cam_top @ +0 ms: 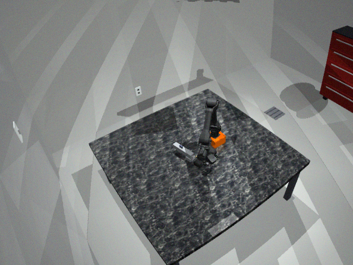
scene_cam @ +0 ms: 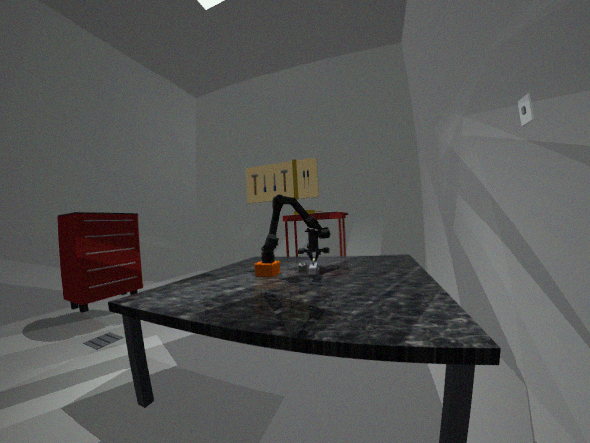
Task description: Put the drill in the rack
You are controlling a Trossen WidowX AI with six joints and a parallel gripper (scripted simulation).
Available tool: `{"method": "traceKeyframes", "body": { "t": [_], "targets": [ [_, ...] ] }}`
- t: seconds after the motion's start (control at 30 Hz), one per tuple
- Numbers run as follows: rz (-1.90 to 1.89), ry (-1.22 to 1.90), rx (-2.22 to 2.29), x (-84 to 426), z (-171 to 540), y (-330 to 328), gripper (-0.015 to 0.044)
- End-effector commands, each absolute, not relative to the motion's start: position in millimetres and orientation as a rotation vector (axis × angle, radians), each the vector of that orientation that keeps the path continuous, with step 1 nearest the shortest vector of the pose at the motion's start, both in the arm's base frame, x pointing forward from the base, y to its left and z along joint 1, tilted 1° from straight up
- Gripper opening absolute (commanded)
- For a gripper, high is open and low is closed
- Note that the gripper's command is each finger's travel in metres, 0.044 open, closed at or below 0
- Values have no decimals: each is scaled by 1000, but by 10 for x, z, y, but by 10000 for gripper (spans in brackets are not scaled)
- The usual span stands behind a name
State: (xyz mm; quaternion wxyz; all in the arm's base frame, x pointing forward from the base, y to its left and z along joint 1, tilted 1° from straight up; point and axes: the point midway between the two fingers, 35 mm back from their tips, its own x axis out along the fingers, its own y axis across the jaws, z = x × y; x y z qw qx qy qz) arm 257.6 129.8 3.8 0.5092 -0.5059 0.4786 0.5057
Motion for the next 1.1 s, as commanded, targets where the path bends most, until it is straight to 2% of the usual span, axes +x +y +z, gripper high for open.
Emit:
{"method": "traceKeyframes", "body": {
  "t": [0.0, 1.07],
  "targets": [
    [1207, 1152, -1220, 2580, 71, 1294, 0],
    [1207, 1152, -1220, 2564, 178, 1294, 0]
  ]
}}
